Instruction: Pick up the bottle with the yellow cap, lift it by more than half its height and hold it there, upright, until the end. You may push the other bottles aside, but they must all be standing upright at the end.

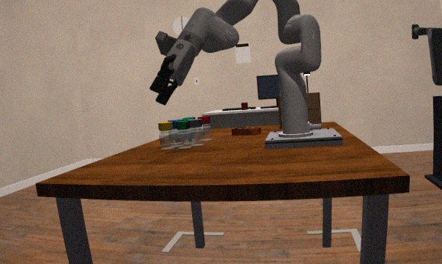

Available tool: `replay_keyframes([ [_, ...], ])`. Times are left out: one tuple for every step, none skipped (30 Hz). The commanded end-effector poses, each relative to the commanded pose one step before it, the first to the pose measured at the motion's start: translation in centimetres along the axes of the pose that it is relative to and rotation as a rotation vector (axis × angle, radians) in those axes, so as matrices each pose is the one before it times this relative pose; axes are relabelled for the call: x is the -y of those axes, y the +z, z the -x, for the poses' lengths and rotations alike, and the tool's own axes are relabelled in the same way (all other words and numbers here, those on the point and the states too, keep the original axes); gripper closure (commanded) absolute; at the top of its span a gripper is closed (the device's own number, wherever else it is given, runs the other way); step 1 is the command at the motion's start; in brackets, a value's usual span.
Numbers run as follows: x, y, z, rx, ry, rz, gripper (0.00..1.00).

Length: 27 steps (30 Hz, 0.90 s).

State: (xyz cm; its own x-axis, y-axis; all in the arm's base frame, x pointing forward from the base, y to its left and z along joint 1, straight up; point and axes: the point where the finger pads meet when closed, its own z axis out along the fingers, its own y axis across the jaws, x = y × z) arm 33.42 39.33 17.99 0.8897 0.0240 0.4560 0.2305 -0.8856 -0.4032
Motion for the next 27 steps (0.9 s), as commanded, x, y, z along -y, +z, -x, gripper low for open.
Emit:
replay_keyframes([
  [-1.197,-0.244,-1.659,0.00367,0.07252,0.03254,0.21],
  [-0.287,-0.048,-0.324,0.00090,0.01613,0.00758,0.21],
  [-0.282,-0.046,-0.328,0.00090,0.01613,0.00758,0.21],
  [-0.281,-0.051,-0.328,0.00082,0.01615,0.00754,0.21],
  [-0.278,-0.054,-0.329,0.00078,0.01617,0.00751,0.21],
  [-0.273,-0.052,-0.334,0.00078,0.01617,0.00751,0.21],
  [-0.274,-0.060,-0.331,0.00068,0.01620,0.00744,0.21],
  [-0.270,-0.060,-0.334,0.00066,0.01621,0.00743,0.21],
  [-0.265,-0.059,-0.338,0.00066,0.01621,0.00743,0.21],
  [-0.267,-0.068,-0.335,0.00055,0.01625,0.00735,0.21],
  [-0.262,-0.066,-0.339,0.00055,0.01625,0.00735,0.21],
  [-0.523,-0.142,-0.676,0.00098,0.03255,0.01461,0.21],
  [0.000,0.000,0.000,0.00000,0.00000,0.00000,0.21],
  [0.000,0.000,0.000,0.00000,0.00000,0.00000,0.21],
  [-0.509,-0.155,-0.703,0.00029,0.03226,0.01466,0.21],
  [-0.252,-0.080,-0.343,0.00035,0.01633,0.00719,0.21],
  [-0.246,-0.078,-0.347,0.00035,0.01633,0.00719,0.21],
  [-0.246,-0.083,-0.346,0.00029,0.01635,0.00715,0.21],
  [-0.244,-0.085,-0.346,0.00025,0.01636,0.00712,0.21],
  [-0.239,-0.084,-0.350,0.00025,0.01636,0.00712,0.21],
  [-0.240,-0.090,-0.347,0.00018,0.01639,0.00705,0.21],
  [-0.236,-0.091,-0.349,0.00016,0.01640,0.00704,0.21],
  [-0.231,-0.089,-0.353,0.00016,0.01640,0.00704,0.21],
  [-0.234,-0.097,-0.349,0.00008,0.01643,0.00696,0.21],
  [-0.229,-0.096,-0.352,0.00008,0.01643,0.00696,0.21],
  [-0.225,-0.096,-0.355,0.00007,0.01644,0.00695,0.21],
  [-0.227,-0.103,-0.351,0.00000,0.01646,0.00688,0.21],
])
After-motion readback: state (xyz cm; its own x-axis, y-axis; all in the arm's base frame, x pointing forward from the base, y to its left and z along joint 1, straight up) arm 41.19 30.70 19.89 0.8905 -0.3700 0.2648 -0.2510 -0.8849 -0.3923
